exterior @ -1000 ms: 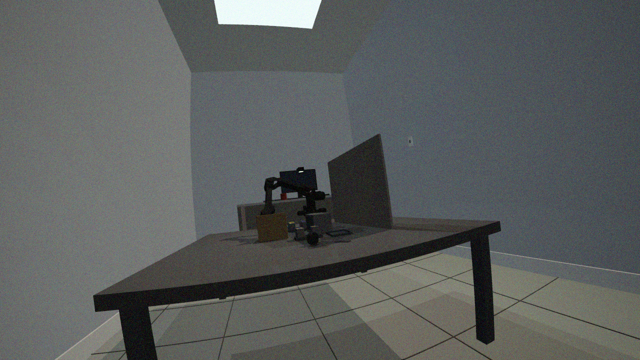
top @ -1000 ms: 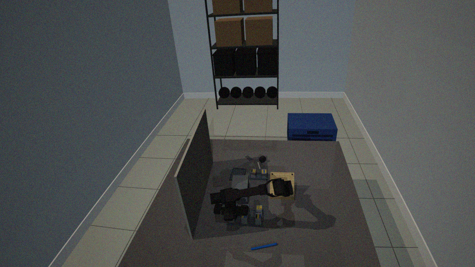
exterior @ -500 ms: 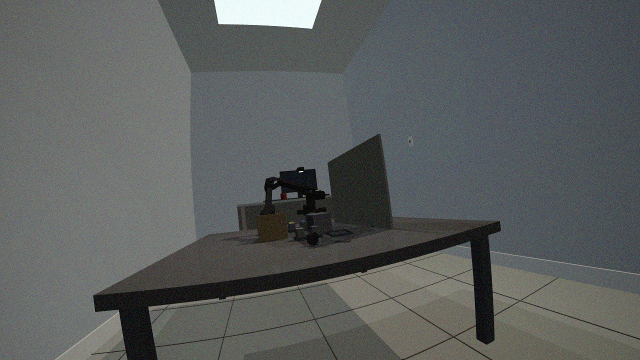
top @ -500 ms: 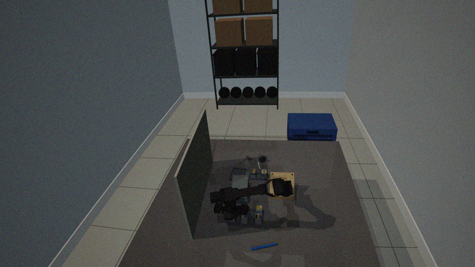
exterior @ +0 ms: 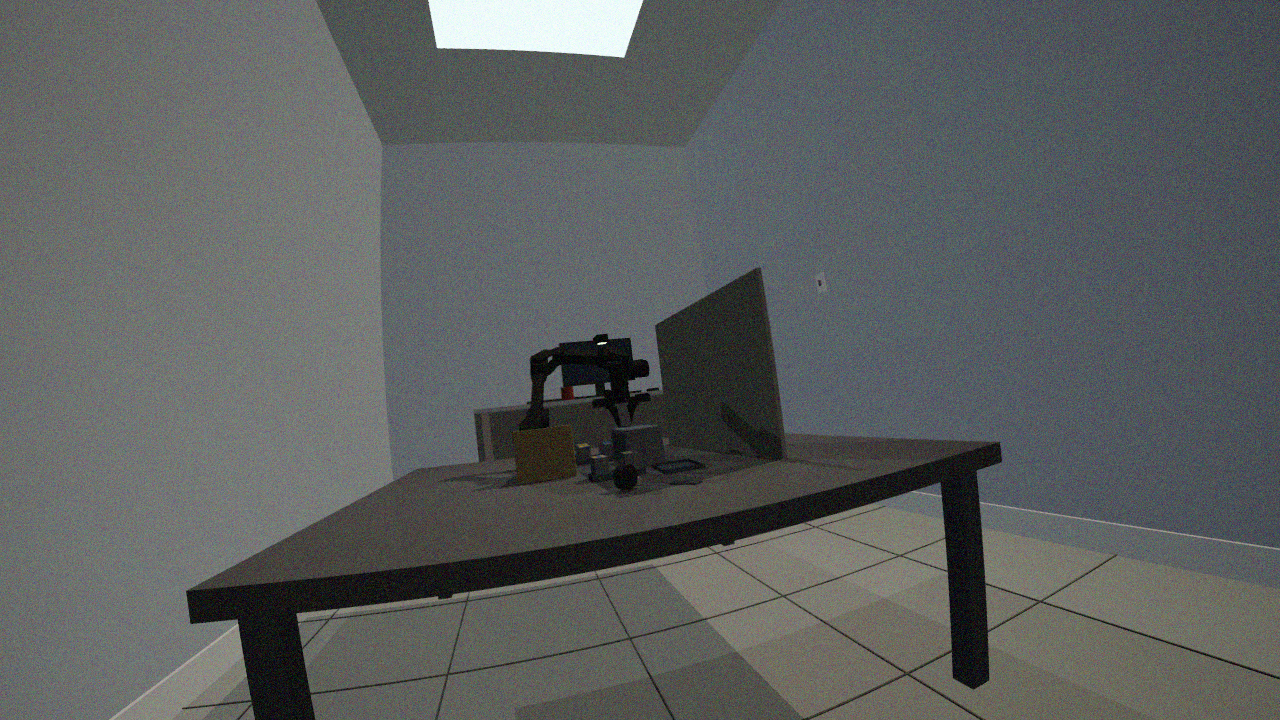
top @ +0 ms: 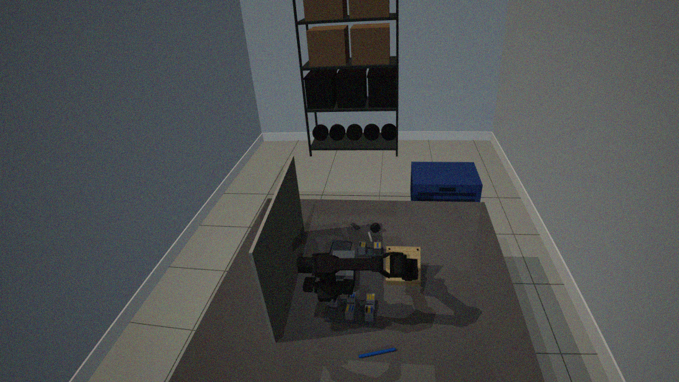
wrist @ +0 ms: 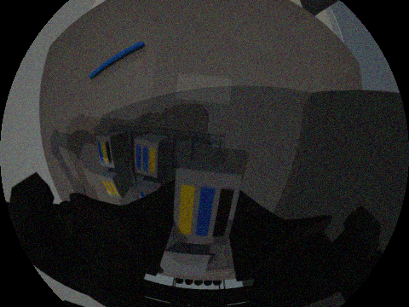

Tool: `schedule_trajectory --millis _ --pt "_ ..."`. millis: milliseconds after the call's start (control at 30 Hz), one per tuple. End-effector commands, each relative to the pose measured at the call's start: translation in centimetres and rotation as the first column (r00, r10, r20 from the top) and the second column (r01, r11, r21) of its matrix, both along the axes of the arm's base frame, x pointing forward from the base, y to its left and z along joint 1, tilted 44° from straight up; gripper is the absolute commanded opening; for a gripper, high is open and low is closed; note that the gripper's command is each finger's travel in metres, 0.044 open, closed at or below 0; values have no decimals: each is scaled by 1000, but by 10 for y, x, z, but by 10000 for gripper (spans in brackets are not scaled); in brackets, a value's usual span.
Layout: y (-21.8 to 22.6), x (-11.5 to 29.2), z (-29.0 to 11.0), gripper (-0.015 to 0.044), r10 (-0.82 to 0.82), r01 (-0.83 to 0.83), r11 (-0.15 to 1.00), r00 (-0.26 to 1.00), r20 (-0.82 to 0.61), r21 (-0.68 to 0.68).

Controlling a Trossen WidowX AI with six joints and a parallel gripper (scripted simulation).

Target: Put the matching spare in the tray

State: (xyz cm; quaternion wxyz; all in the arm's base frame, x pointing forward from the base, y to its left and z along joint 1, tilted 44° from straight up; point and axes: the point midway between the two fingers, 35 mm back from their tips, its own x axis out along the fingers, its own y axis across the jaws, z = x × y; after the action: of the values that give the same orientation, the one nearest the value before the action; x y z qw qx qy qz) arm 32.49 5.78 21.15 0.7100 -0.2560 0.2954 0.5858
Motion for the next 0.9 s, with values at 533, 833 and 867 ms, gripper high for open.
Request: schedule_trajectory --millis 533,833,867 --pt "-36 4 18 0 2 -2 1000 1000 -1 -8" --pt "-88 28 -20 0 -15 15 999 1000 -11 -36" --pt "-94 29 -24 0 -18 18 999 1000 -13 -38"
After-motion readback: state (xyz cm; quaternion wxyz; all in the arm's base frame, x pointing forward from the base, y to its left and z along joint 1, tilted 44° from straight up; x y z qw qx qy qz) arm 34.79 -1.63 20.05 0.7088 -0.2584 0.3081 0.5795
